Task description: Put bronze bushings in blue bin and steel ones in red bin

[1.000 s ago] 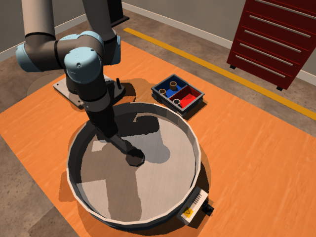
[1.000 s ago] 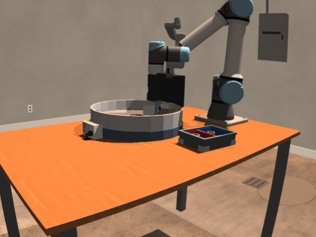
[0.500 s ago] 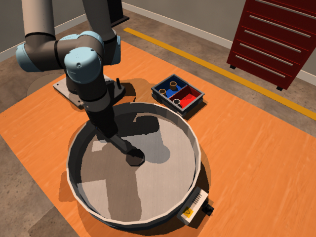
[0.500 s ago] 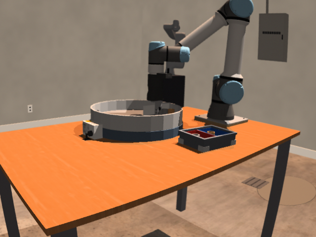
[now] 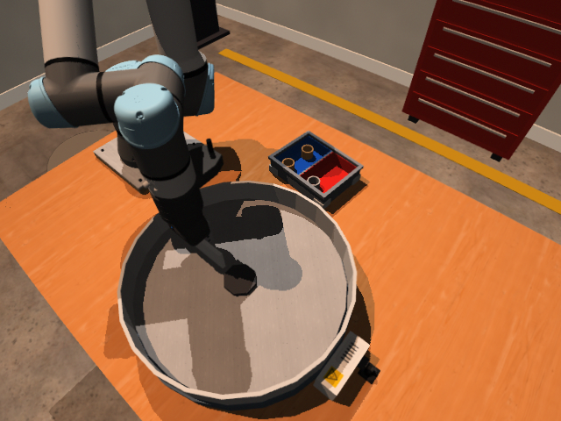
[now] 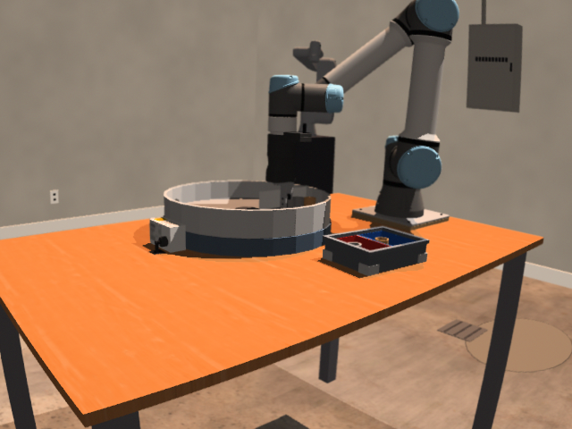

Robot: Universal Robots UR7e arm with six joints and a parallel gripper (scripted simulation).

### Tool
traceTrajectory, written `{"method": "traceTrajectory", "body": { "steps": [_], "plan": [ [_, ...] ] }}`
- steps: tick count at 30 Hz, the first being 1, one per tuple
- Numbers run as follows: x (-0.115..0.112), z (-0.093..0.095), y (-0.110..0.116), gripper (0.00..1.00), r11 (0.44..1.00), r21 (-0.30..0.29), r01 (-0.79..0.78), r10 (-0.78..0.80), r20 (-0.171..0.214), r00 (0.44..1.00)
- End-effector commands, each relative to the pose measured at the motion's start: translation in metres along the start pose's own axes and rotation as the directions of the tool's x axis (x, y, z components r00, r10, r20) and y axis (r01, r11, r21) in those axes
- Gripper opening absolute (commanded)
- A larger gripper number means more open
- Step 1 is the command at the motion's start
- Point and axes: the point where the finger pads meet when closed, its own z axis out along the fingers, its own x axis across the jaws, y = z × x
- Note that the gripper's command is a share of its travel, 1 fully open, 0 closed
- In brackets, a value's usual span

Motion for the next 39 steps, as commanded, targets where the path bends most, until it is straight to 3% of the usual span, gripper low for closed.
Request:
{"method": "traceTrajectory", "body": {
  "steps": [1, 39],
  "plan": [
    [0.0003, -0.0004, 0.0002, 0.00, 1.000, -0.001, 0.000, 0.000, -0.001, 1.000],
    [0.0003, -0.0099, 0.0002, 0.00, 1.000, -0.001, 0.000, 0.000, -0.001, 1.000]
  ]
}}
